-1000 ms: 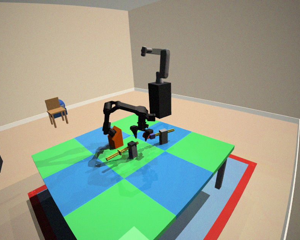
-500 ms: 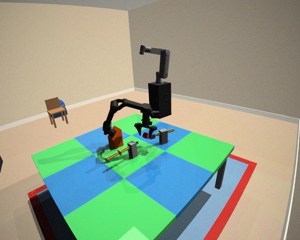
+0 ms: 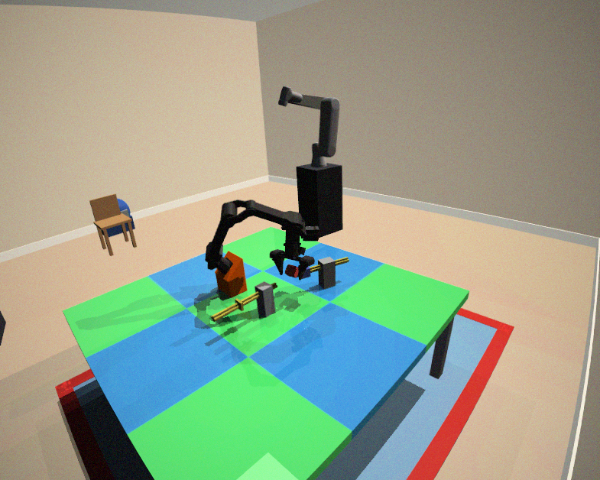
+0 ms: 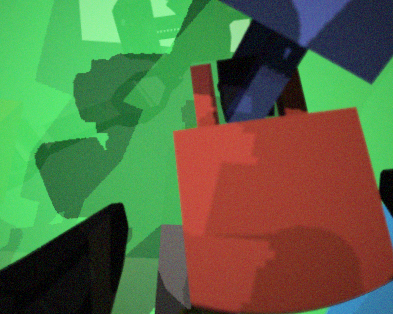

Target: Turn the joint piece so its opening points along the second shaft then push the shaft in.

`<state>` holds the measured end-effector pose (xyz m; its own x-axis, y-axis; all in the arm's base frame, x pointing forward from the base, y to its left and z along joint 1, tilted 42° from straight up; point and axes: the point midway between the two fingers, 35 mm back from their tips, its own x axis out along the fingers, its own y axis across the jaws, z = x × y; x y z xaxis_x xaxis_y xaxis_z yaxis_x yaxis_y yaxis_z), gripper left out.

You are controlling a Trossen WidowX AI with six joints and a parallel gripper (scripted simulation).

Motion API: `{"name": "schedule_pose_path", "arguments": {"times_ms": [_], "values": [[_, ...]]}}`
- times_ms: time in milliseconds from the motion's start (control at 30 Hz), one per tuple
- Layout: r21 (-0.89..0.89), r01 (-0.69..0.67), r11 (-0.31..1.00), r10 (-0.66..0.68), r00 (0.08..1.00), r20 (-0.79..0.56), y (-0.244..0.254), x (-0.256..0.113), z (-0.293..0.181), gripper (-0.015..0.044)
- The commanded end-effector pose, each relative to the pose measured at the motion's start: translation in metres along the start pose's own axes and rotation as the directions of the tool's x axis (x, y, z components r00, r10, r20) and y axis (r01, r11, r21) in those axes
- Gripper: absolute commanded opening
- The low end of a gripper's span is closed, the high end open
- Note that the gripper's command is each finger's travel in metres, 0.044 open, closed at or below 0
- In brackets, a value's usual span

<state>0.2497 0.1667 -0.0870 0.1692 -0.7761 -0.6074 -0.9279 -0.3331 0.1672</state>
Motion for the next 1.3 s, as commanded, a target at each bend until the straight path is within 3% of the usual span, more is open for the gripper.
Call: {"name": "schedule_pose_path", "arguments": {"times_ms": [0, 100, 433, 1267], "values": [[-0.007, 0.003, 1.0, -0.003, 1.0, -0.004, -0.0001, 0.0061, -0.0005, 0.044], [-0.007, 0.003, 1.0, -0.003, 1.0, -0.005, -0.0001, 0.0085, -0.0005, 0.044], [-0.007, 0.003, 1.0, -0.003, 1.0, -0.005, -0.0001, 0.0085, -0.0005, 0.0182], [-0.007, 0.003, 1.0, -0.003, 1.0, -0.005, -0.0001, 0.0085, -0.0005, 0.0182]]}}
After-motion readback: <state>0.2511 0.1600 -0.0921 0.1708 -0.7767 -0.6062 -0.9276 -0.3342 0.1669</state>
